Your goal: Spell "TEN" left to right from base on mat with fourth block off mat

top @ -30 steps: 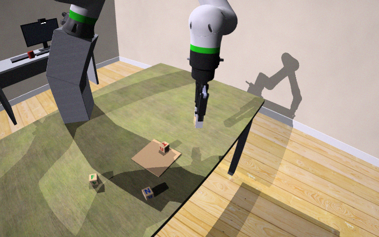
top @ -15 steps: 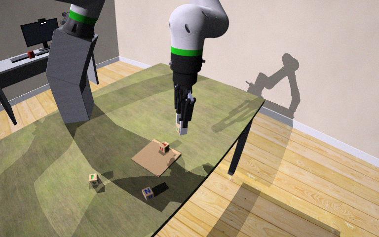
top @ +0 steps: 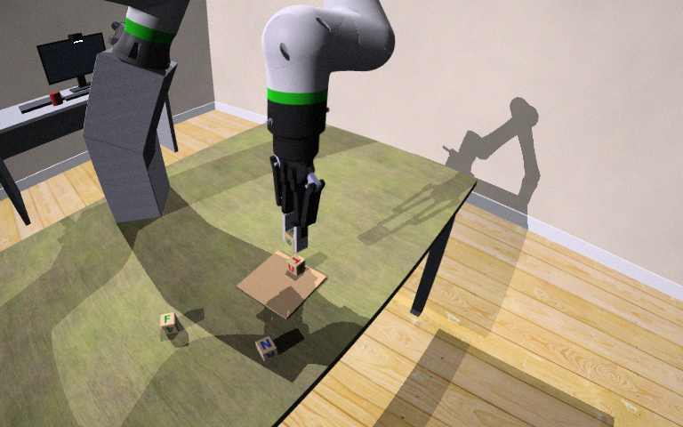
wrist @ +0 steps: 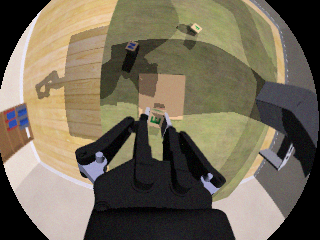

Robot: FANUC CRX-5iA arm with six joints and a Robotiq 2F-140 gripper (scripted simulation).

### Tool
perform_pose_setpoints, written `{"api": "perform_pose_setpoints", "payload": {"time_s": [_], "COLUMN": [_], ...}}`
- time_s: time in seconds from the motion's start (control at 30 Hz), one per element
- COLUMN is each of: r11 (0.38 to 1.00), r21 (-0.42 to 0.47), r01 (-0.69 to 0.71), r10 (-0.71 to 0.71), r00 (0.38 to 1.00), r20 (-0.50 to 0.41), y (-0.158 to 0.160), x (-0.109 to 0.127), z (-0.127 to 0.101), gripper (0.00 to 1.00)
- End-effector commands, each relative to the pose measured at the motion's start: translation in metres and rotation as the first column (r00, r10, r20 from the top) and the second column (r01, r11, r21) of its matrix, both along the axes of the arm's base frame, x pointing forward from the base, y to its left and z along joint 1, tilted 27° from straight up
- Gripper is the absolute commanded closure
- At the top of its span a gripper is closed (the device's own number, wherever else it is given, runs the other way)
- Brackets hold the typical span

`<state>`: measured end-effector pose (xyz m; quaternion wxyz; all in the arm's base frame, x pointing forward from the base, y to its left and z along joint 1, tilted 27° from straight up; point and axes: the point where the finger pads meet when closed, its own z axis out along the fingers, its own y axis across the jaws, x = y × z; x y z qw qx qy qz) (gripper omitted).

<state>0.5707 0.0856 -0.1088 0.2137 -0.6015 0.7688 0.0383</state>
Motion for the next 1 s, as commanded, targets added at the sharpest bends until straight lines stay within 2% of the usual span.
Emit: {"api": "perform_pose_setpoints", "payload": {"time_s": [0.0,0.17,0.73,0.97], "r11": [0.995,0.984,0.983,0.983], "r21": [0.004,-0.025,-0.026,-0.026], "r01": [-0.103,-0.177,-0.18,-0.18], "r10": [0.103,0.179,0.182,0.182], "r00": [0.994,0.981,0.98,0.98], "r20": [0.046,0.076,0.077,0.077], "y": [-0.016,-0.029,-0.029,-0.024], "x": [-0.009,-0.018,-0.018,-0.013], "z": [-0.008,-0.014,-0.016,-0.029], "gripper": [0.84,0.84,0.84,0.84]}}
